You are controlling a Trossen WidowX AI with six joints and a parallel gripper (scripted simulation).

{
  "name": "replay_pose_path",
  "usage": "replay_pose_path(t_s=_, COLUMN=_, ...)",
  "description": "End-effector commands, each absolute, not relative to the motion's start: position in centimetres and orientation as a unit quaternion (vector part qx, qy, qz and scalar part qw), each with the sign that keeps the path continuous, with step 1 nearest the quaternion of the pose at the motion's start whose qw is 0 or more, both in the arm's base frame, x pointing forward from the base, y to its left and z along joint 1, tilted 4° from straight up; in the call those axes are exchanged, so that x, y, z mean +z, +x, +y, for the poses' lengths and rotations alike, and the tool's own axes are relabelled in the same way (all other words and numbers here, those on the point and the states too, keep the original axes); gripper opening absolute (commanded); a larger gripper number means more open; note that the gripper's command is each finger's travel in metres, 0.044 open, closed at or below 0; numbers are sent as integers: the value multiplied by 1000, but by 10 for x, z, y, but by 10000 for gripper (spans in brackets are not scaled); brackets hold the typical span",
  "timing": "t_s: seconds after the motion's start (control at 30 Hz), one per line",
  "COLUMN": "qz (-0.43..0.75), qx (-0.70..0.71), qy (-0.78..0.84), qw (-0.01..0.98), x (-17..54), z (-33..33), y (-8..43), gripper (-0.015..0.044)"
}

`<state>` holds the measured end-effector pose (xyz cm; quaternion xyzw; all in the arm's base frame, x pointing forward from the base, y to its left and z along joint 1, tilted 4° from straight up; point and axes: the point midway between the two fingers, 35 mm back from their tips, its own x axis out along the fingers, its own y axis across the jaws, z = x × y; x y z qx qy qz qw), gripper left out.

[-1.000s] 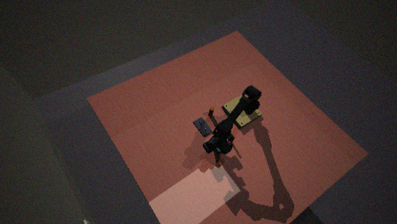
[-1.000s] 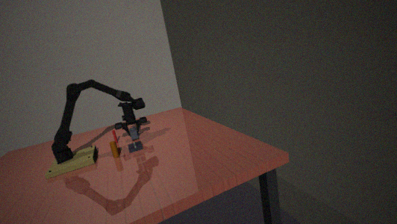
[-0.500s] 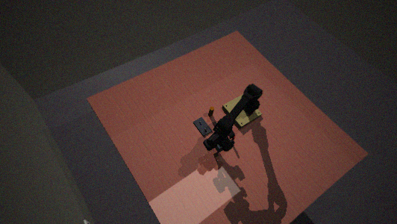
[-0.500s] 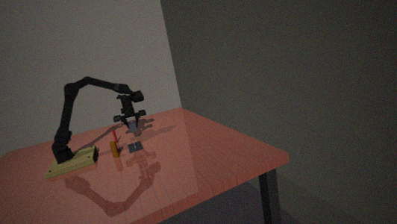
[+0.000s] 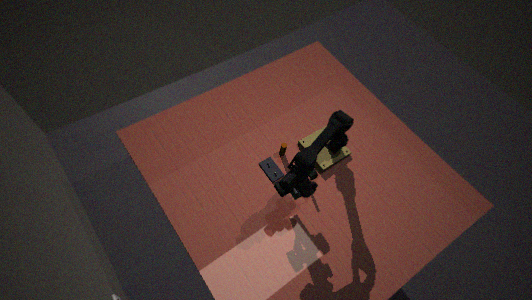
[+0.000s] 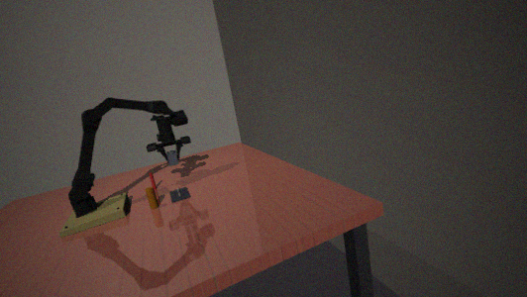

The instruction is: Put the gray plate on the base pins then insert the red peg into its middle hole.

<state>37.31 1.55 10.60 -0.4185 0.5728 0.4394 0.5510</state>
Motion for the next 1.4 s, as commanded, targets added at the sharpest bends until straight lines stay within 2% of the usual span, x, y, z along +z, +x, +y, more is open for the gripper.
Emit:
replay_pose_path(t_s=0.0, qz=568, qx=439, qy=-422, qw=554, x=124, z=15, y=372, gripper=0)
replay_pose_path(t_s=0.33, qz=568, qx=440, qy=-422, qw=553, x=137, z=13, y=369, gripper=0)
replay_pose_path(t_s=1.37, qz=564, qx=444, qy=-431, qw=546, x=93, z=-77, y=354, gripper=0)
